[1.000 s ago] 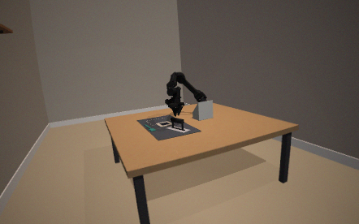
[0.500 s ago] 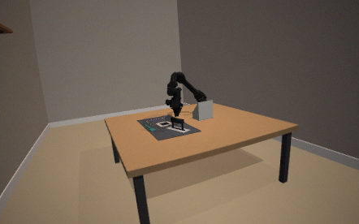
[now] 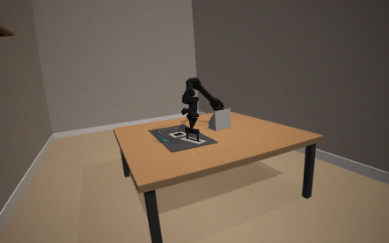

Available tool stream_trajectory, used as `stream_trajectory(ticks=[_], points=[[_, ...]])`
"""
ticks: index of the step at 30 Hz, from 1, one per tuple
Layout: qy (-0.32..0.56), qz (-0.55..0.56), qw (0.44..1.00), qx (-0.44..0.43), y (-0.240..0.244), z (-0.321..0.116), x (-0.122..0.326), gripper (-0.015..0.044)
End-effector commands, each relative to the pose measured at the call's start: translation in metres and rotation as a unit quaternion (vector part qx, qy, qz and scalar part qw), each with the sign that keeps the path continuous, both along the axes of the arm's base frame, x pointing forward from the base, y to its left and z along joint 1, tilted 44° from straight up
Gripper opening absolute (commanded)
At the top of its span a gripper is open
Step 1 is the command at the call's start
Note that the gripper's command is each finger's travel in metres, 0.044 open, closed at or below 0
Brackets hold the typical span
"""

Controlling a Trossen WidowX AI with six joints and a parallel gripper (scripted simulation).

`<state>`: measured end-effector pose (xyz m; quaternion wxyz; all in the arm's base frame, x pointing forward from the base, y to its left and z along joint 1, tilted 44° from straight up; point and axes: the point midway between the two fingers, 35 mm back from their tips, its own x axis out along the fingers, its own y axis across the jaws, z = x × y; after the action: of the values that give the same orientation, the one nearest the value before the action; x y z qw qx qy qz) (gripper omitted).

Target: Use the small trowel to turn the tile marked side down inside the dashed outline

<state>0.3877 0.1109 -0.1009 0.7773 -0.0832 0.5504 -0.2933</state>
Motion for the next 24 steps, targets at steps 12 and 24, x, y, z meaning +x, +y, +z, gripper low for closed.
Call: stream_trajectory(ticks=[12, 24], points=[[0.070, 0.240, 0.967, -0.040, -0.0007, -0.0070, -0.0033, 0.0300], [0.111, 0.413, 0.898, -0.103, -0.0030, -0.0056, -0.0072, 0.0300]])
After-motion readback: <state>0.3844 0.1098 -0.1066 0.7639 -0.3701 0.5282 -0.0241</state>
